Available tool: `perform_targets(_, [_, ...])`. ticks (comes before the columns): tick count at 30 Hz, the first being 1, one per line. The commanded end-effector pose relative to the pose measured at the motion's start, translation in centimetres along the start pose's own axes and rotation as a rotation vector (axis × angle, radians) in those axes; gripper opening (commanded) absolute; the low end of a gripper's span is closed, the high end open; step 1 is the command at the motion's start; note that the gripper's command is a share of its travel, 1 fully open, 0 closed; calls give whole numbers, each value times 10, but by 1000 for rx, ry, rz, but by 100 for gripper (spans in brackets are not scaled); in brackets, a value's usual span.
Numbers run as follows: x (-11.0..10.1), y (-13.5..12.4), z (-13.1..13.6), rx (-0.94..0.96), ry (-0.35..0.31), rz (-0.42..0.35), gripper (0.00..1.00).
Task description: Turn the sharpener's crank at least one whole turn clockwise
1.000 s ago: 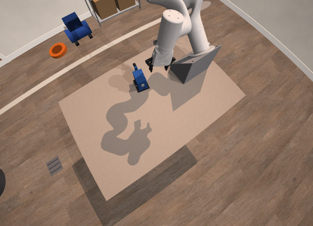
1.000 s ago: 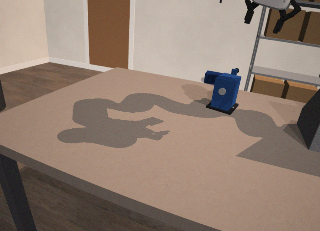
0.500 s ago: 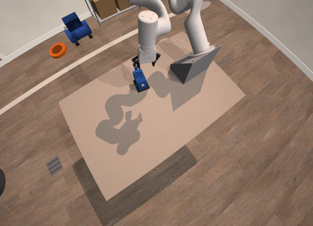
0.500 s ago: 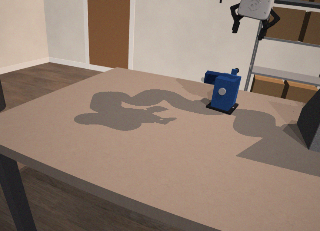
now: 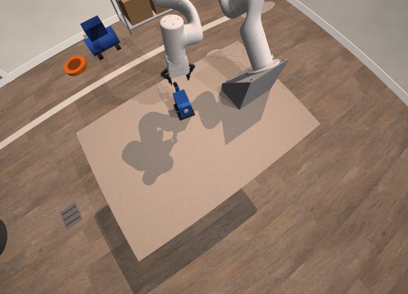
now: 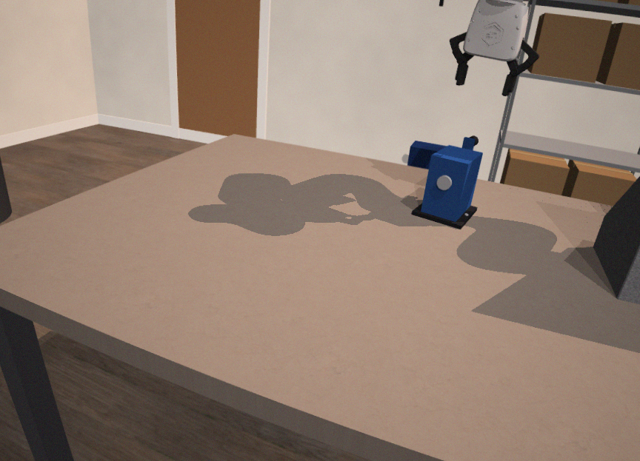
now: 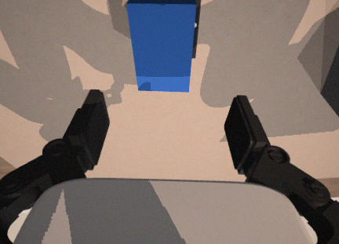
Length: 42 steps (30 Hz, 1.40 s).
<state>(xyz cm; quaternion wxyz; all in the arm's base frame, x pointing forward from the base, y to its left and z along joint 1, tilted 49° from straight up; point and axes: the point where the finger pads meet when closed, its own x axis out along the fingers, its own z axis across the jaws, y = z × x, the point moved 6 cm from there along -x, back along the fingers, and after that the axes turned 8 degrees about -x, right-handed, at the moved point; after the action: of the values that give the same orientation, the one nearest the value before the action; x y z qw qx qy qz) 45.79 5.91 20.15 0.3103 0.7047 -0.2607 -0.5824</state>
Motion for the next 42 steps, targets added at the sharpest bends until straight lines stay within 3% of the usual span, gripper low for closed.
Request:
perform_targets(1, [17, 38, -7, -21, -22, -4, 100])
perform_targets(9, [40, 87, -7, -45, -50, -1, 100])
perform_targets(17, [42, 91, -6, -47, -52, -1, 100])
perform_targets(18, [42, 91, -6, -47, -52, -1, 0])
perform_targets(42, [42, 91, -6, -47, -52, -1, 0])
